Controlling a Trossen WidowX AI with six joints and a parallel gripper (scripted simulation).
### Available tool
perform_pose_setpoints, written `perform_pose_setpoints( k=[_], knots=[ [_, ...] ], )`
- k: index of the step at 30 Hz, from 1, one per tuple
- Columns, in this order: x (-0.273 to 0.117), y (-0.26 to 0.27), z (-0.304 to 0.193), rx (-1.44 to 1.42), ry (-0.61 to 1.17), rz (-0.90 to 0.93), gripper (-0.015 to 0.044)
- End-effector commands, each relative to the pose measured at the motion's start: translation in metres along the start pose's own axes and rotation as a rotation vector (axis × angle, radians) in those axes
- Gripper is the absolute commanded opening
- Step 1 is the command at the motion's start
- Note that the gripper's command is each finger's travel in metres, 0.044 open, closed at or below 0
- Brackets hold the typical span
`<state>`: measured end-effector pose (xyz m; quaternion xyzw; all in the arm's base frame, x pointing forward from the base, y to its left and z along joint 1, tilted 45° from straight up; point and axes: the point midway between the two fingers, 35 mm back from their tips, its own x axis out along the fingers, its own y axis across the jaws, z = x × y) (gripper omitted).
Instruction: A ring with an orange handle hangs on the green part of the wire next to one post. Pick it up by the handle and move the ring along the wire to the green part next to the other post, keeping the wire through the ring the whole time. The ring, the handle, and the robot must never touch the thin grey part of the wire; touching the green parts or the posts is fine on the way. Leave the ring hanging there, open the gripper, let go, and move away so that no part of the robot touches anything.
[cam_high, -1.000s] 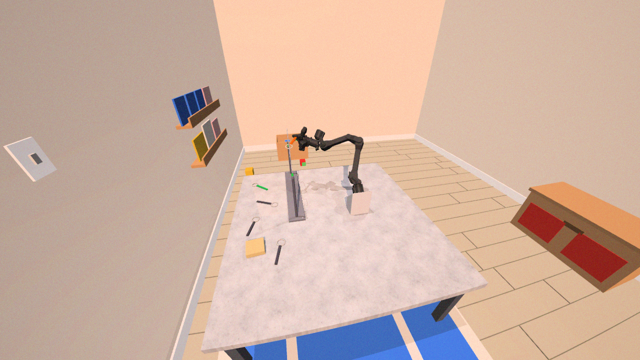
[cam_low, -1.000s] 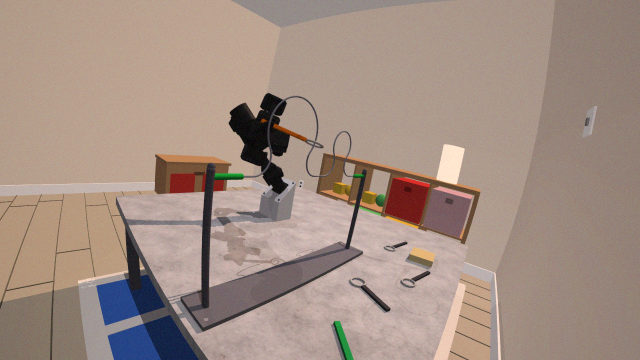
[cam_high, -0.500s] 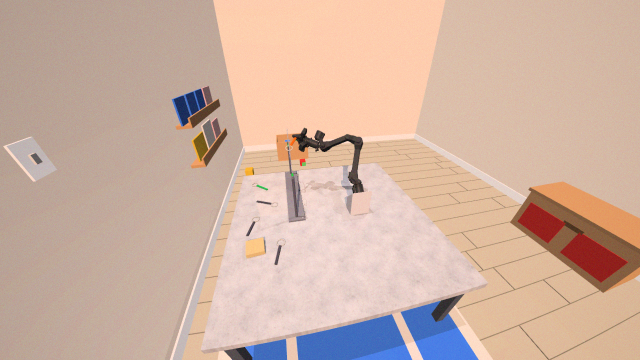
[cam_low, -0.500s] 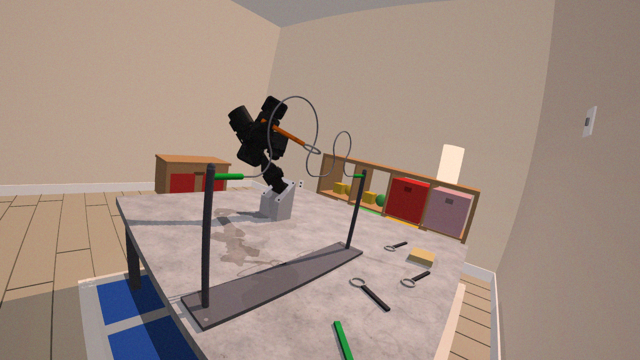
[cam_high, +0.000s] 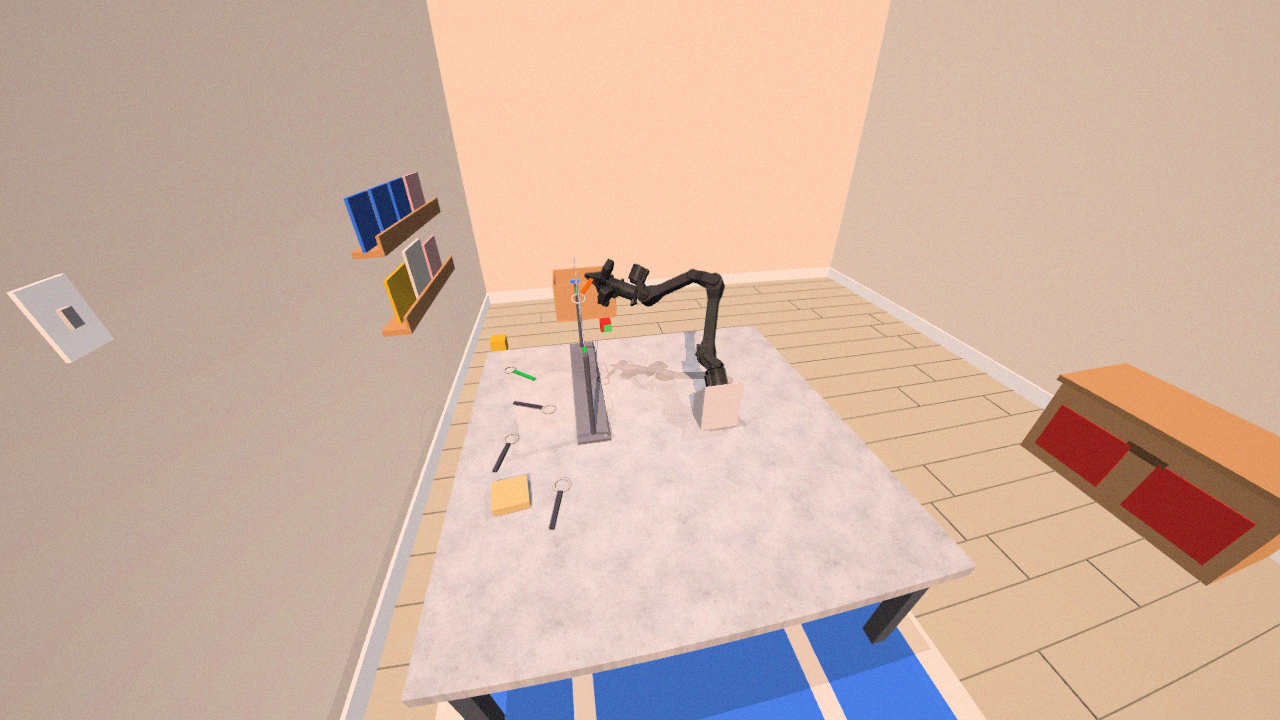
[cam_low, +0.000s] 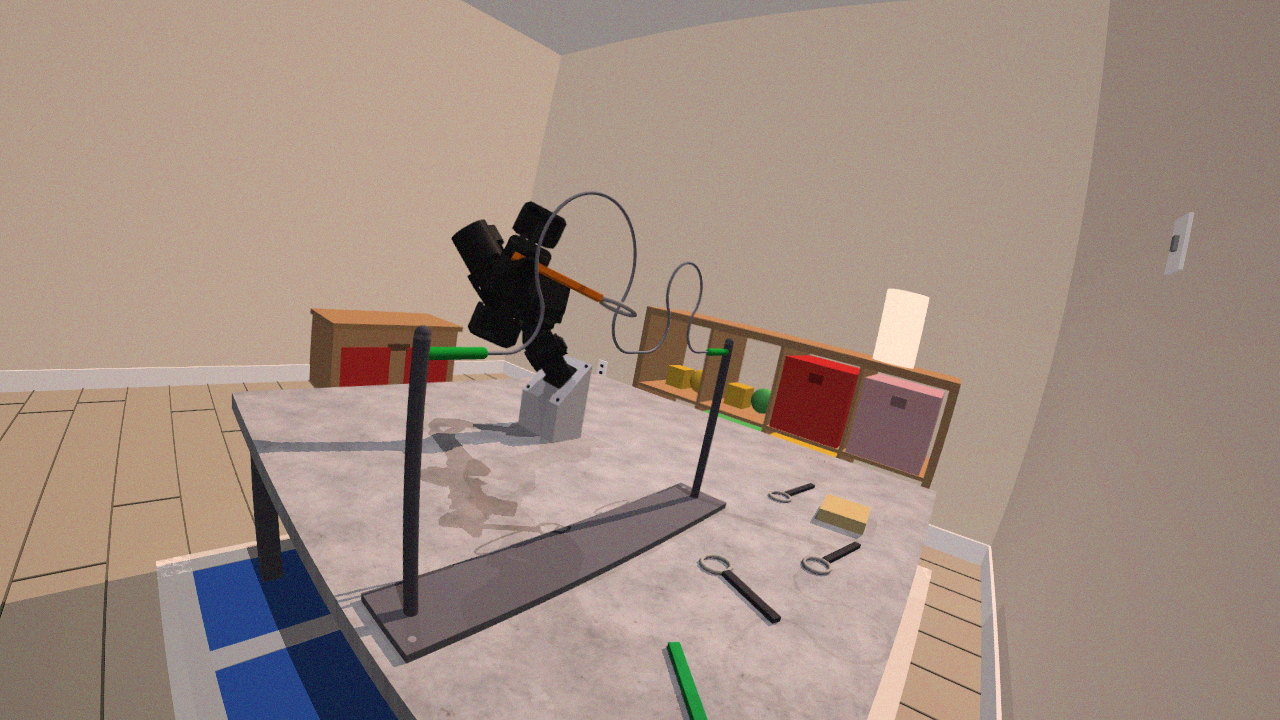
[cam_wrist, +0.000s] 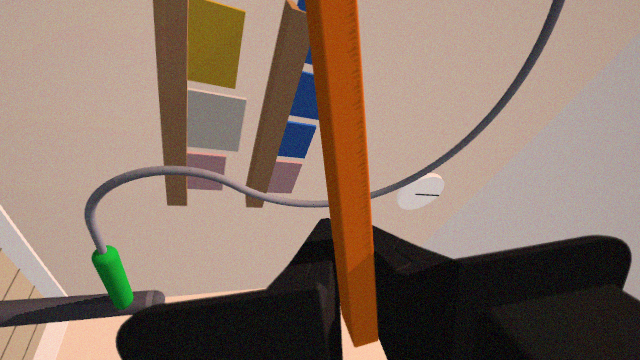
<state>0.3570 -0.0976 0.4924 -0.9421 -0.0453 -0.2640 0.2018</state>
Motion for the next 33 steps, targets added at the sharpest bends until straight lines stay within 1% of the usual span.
perform_pose_setpoints(
  k=[1, 16, 33],
  knots=[
    [-0.002, 0.012, 0.001, 0.058, 0.007, 0.033, -0.015],
    [-0.013, 0.057, 0.011, 0.327, 0.043, 0.185, -0.015],
    [-0.035, 0.103, 0.039, 0.672, 0.088, 0.382, -0.015]
  ],
)
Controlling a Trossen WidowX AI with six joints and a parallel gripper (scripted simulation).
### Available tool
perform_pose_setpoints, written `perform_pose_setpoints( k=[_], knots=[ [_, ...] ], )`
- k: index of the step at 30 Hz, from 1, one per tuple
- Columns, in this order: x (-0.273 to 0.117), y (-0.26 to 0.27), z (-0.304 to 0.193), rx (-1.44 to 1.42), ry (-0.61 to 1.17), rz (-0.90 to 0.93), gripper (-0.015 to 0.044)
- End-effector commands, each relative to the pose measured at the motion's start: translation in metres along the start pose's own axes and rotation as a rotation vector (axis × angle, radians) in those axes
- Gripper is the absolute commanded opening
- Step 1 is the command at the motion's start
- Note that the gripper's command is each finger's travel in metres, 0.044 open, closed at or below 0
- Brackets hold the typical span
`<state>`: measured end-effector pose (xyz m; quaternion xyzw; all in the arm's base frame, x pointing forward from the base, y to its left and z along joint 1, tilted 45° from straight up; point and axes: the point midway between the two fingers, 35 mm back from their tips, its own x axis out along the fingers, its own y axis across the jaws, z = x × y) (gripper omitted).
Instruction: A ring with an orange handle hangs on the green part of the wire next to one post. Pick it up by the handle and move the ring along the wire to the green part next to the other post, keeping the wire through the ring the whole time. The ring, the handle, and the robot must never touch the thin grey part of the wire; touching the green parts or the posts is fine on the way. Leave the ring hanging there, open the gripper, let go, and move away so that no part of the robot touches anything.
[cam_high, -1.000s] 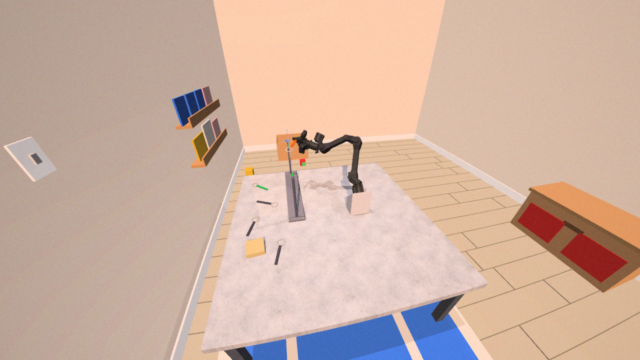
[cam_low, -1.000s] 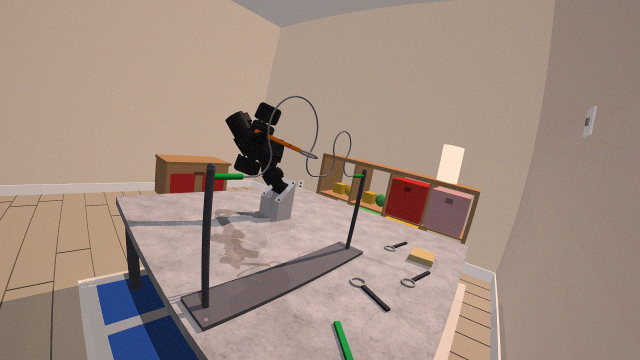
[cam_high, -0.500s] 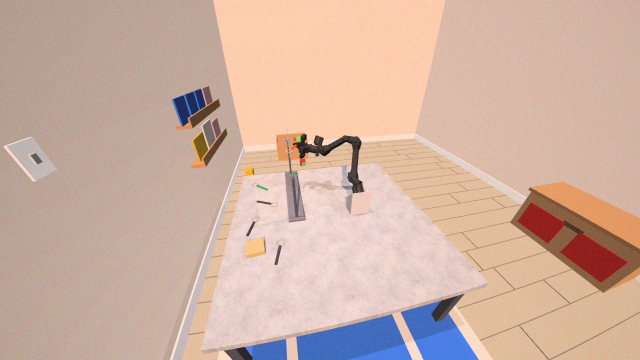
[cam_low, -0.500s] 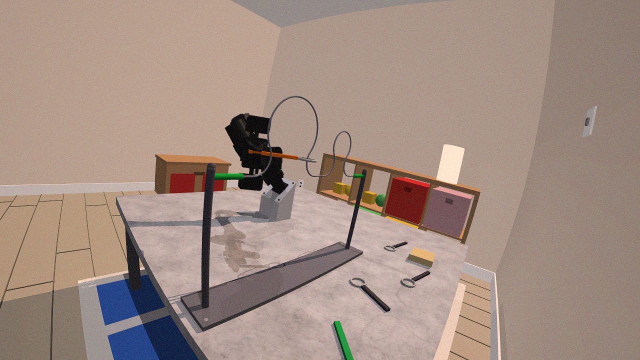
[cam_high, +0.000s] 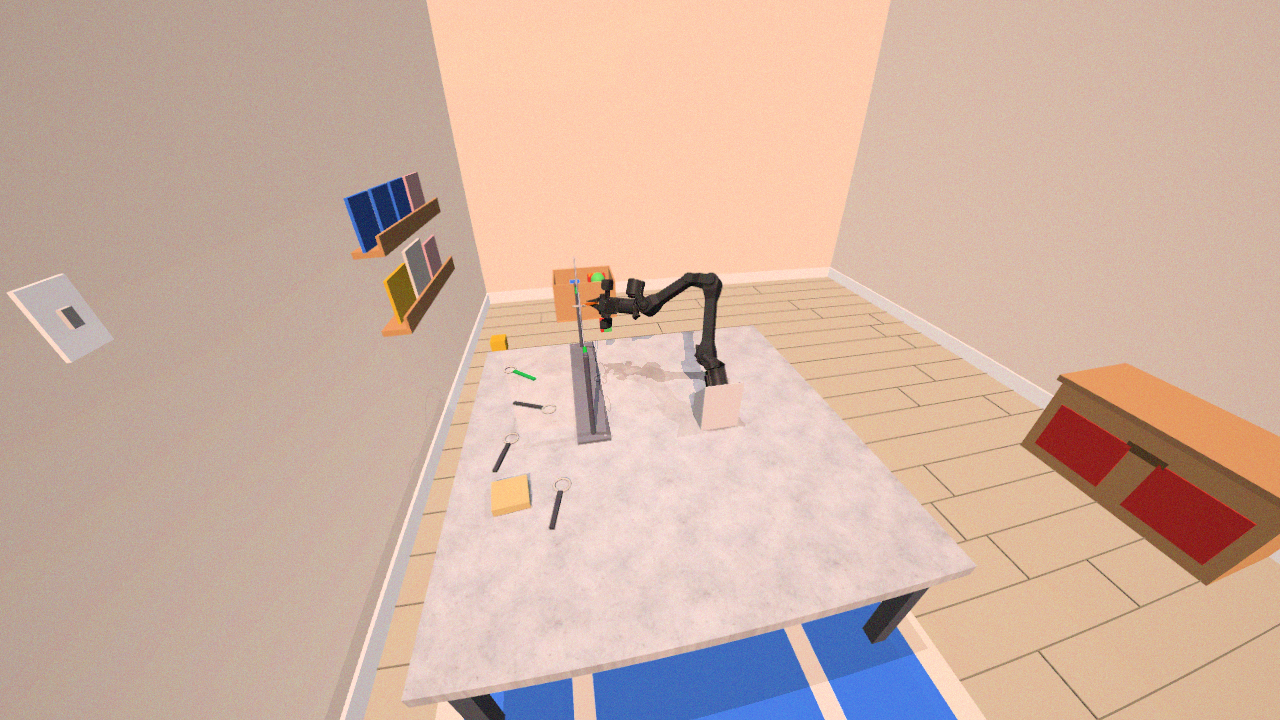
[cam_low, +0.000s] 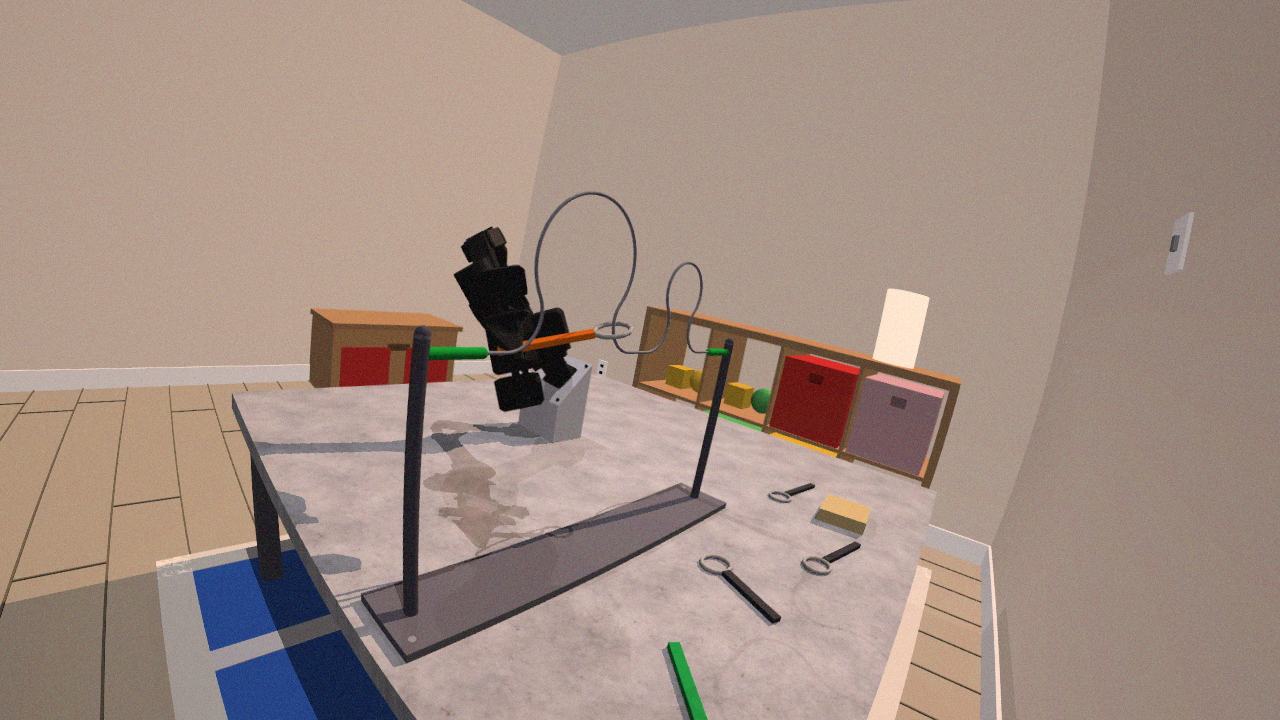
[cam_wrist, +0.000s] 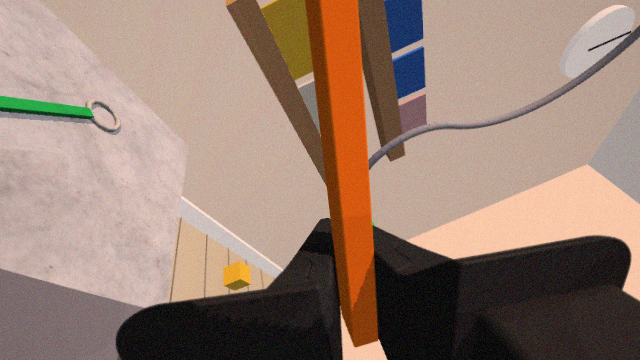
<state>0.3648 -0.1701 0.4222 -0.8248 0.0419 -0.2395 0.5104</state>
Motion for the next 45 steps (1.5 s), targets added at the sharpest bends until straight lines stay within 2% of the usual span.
perform_pose_setpoints(
  k=[1, 26, 45],
  knots=[
    [-0.003, 0.019, 0.002, 0.094, 0.013, 0.06, -0.015],
    [-0.028, 0.091, 0.028, 0.571, 0.077, 0.334, -0.015],
    [-0.053, 0.125, 0.064, 0.88, 0.118, 0.51, -0.015]
  ],
)
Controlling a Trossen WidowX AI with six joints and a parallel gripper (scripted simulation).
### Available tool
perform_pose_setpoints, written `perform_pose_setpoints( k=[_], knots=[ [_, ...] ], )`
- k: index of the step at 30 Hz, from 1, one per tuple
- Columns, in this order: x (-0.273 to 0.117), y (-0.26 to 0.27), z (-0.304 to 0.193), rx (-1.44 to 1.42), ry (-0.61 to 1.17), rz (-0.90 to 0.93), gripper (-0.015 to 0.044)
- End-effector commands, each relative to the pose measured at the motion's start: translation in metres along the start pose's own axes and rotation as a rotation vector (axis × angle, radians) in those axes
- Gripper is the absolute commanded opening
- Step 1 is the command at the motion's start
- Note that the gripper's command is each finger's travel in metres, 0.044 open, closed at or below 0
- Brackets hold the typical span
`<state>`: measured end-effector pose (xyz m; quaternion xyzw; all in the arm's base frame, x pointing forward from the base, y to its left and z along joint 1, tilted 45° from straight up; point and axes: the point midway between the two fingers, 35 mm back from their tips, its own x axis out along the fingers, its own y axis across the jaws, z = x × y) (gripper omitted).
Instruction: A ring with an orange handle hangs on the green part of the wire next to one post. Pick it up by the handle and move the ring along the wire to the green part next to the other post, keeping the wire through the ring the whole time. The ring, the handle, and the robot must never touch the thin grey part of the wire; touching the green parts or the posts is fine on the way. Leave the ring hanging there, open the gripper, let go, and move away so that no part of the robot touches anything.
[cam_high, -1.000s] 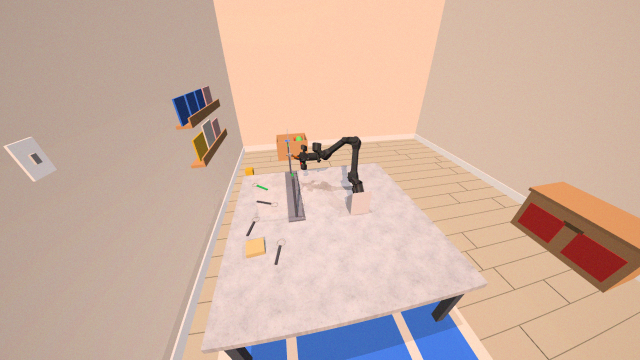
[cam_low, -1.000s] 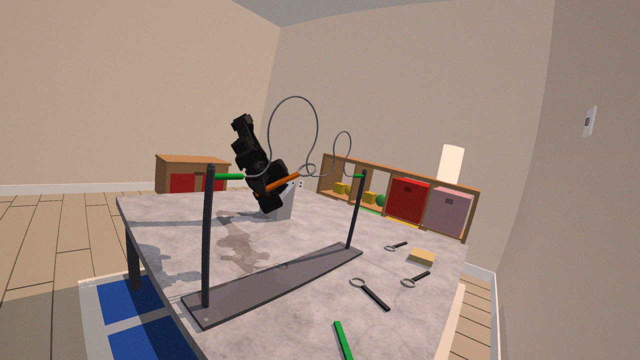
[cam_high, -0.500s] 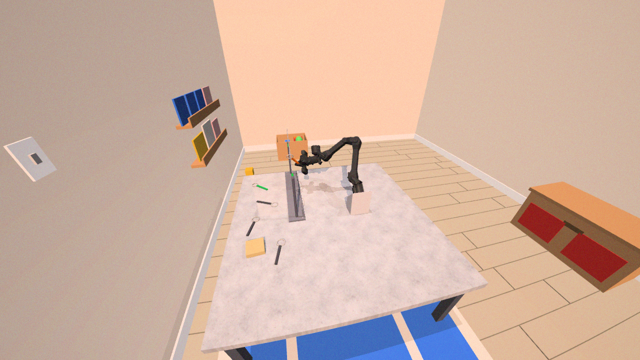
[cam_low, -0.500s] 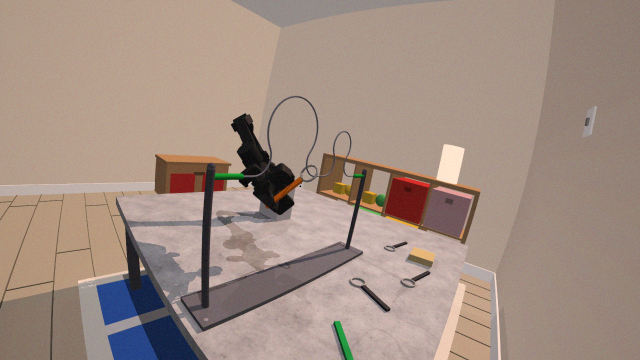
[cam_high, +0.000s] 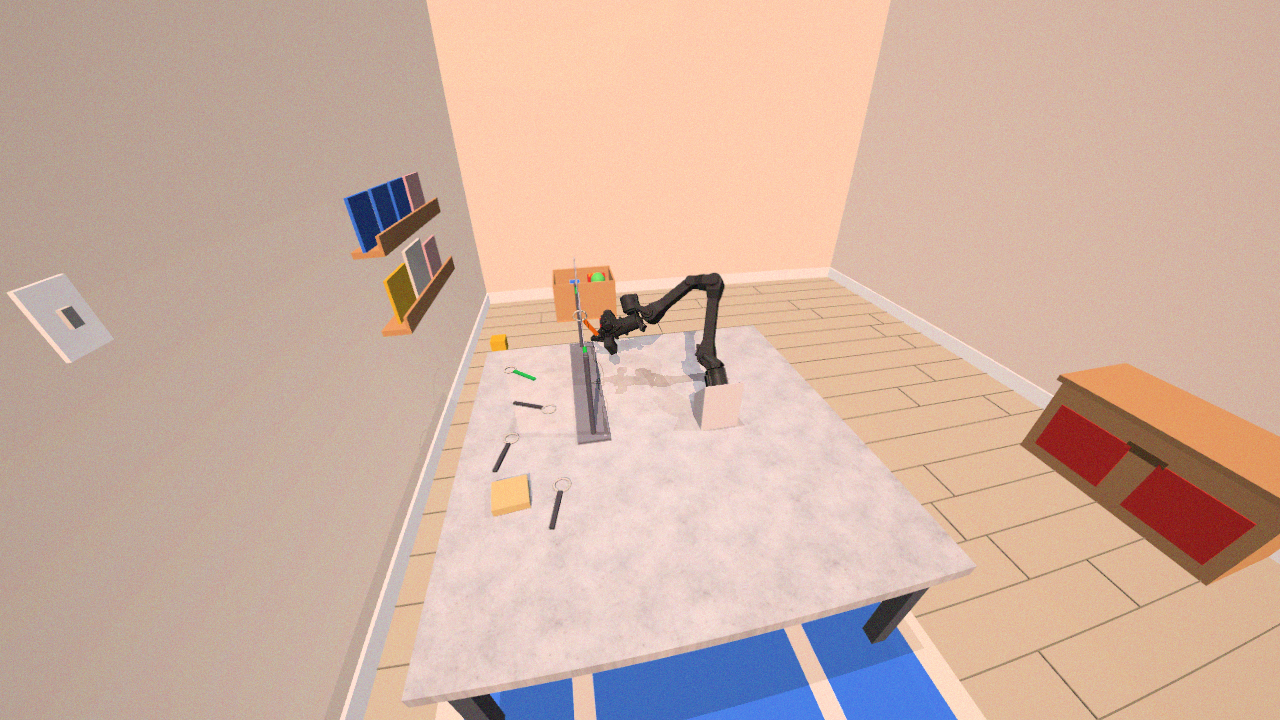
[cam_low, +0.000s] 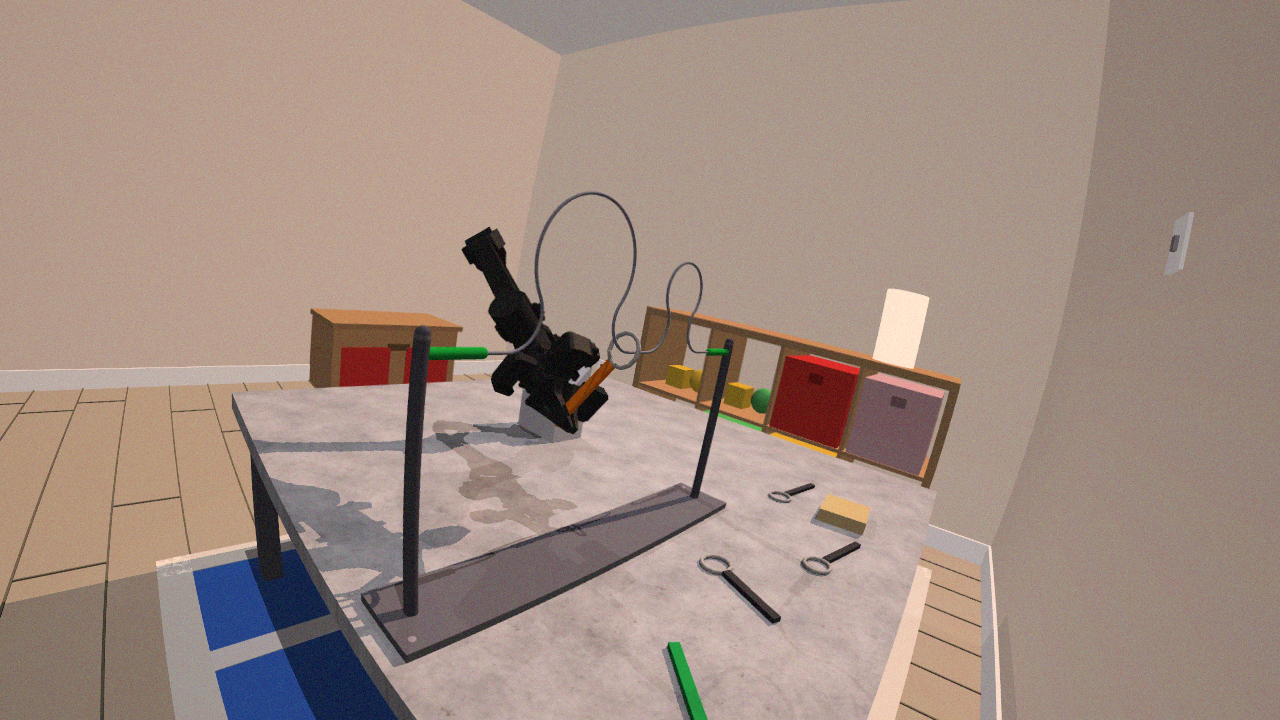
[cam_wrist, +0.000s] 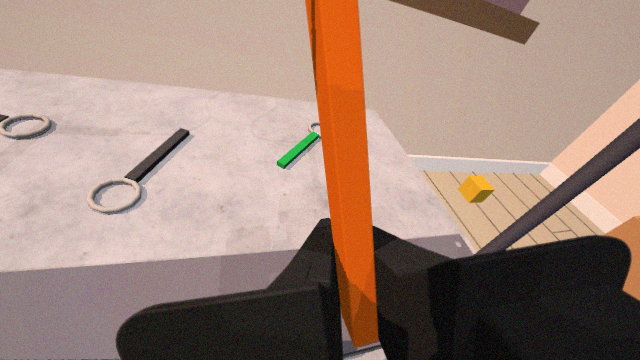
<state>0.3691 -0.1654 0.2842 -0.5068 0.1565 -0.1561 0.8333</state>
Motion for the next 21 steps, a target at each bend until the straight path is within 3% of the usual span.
perform_pose_setpoints(
  k=[1, 21],
  knots=[
    [-0.002, 0.015, -0.001, 0.065, 0.013, 0.042, -0.015],
    [-0.011, 0.052, 0.006, 0.215, 0.032, 0.128, -0.015]
  ],
)
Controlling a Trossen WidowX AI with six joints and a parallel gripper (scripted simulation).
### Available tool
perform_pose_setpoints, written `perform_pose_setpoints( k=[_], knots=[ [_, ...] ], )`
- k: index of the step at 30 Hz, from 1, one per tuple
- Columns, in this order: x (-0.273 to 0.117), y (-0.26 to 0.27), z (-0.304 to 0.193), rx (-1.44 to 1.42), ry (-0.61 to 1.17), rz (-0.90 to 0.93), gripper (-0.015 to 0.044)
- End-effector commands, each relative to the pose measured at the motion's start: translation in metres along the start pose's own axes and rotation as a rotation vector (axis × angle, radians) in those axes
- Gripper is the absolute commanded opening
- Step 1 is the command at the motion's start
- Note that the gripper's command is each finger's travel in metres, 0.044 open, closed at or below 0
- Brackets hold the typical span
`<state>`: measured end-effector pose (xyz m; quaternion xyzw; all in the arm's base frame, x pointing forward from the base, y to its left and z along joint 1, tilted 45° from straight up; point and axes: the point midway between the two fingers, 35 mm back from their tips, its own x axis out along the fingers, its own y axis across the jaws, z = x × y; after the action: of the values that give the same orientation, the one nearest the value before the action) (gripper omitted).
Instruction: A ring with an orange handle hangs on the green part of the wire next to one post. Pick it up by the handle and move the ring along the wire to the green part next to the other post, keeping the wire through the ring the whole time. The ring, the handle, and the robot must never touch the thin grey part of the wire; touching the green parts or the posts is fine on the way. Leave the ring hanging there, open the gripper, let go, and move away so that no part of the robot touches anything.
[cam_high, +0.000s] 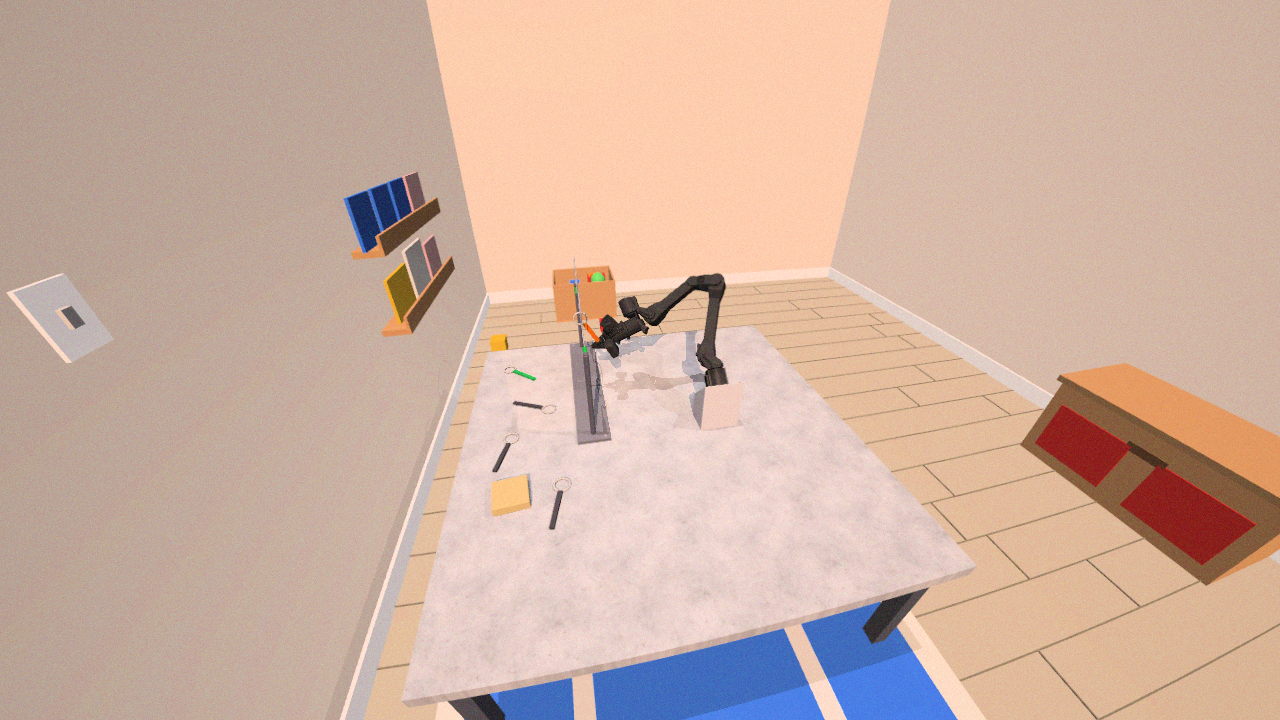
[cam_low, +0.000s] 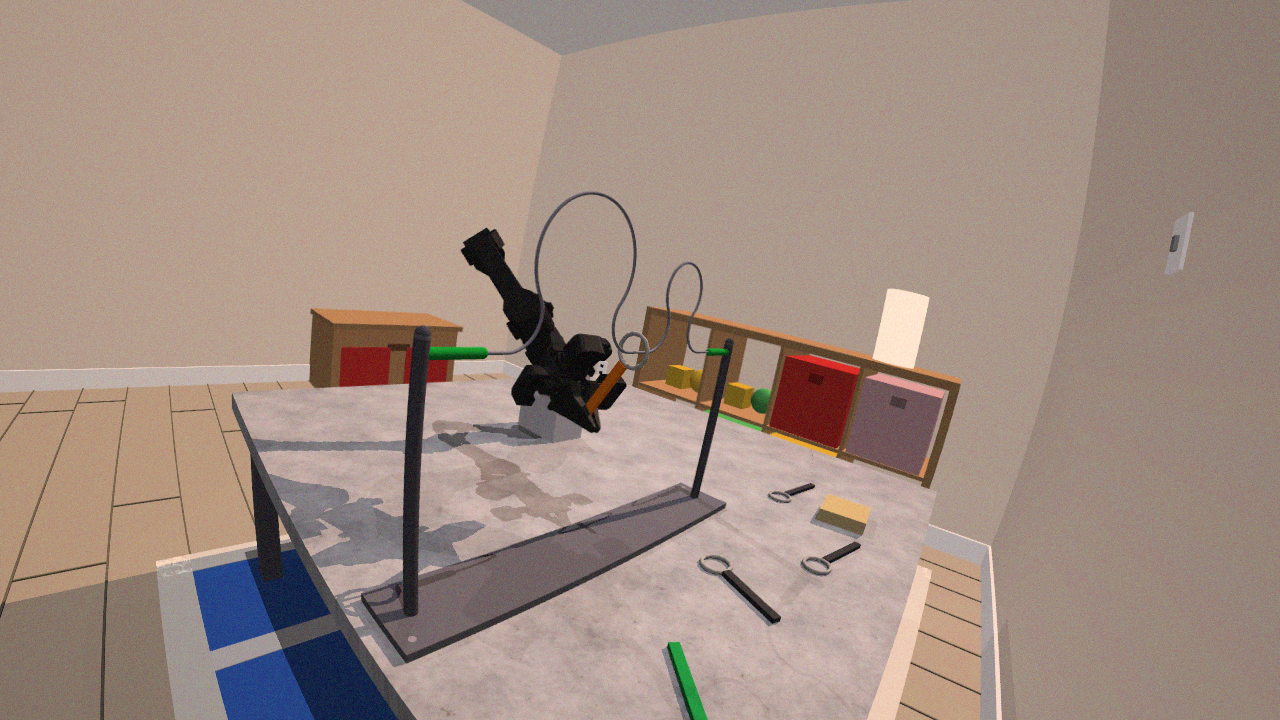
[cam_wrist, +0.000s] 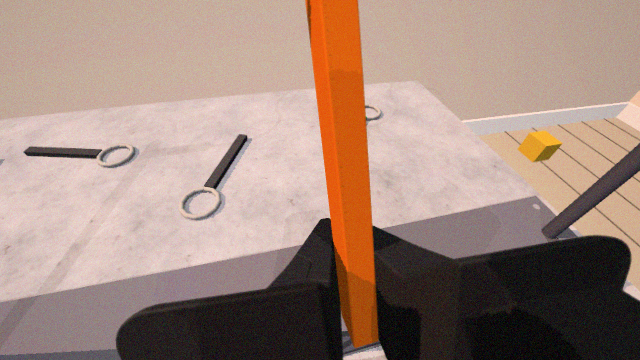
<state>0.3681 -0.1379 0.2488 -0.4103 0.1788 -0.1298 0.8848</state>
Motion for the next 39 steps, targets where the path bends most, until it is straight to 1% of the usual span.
perform_pose_setpoints(
  k=[1, 20, 39],
  knots=[
    [-0.001, 0.01, -0.002, 0.02, 0.008, 0.016, -0.015],
    [-0.005, 0.038, -0.001, 0.095, 0.016, 0.06, -0.015],
    [-0.017, 0.085, 0.008, 0.35, 0.048, 0.203, -0.015]
  ],
)
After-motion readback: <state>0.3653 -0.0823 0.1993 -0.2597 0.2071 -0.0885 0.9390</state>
